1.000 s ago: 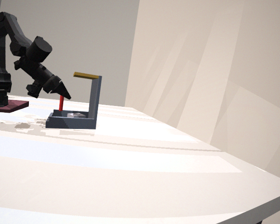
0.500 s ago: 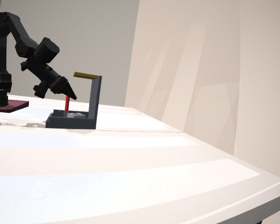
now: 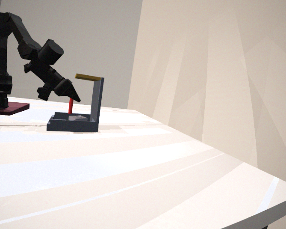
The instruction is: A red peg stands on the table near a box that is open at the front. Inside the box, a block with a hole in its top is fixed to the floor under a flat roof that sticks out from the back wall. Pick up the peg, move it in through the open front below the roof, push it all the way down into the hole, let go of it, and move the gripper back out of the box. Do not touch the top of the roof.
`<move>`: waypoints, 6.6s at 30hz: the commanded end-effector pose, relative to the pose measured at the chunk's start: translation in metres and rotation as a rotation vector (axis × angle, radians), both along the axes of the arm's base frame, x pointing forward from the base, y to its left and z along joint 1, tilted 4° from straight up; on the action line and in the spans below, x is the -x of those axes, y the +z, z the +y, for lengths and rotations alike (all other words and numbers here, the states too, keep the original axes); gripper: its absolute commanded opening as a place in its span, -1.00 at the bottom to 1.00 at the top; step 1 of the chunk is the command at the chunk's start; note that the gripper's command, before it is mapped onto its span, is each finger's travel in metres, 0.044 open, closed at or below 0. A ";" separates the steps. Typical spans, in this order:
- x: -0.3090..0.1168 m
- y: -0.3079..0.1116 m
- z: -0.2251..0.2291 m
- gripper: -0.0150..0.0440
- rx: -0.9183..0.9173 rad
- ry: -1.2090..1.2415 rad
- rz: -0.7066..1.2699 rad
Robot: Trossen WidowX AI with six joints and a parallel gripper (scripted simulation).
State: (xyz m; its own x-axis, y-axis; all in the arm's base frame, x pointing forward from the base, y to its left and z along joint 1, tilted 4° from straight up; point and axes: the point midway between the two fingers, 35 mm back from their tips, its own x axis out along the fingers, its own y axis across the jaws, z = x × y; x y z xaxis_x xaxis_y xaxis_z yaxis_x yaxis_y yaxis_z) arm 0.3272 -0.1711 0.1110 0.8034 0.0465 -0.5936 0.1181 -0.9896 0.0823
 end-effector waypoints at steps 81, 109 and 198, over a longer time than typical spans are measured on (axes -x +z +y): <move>-0.035 0.002 -0.005 -0.49 0.002 -0.003 -0.007; -0.034 -0.029 -0.007 -0.49 0.002 -0.003 -0.006; -0.007 -0.034 -0.009 0.25 0.003 -0.001 -0.008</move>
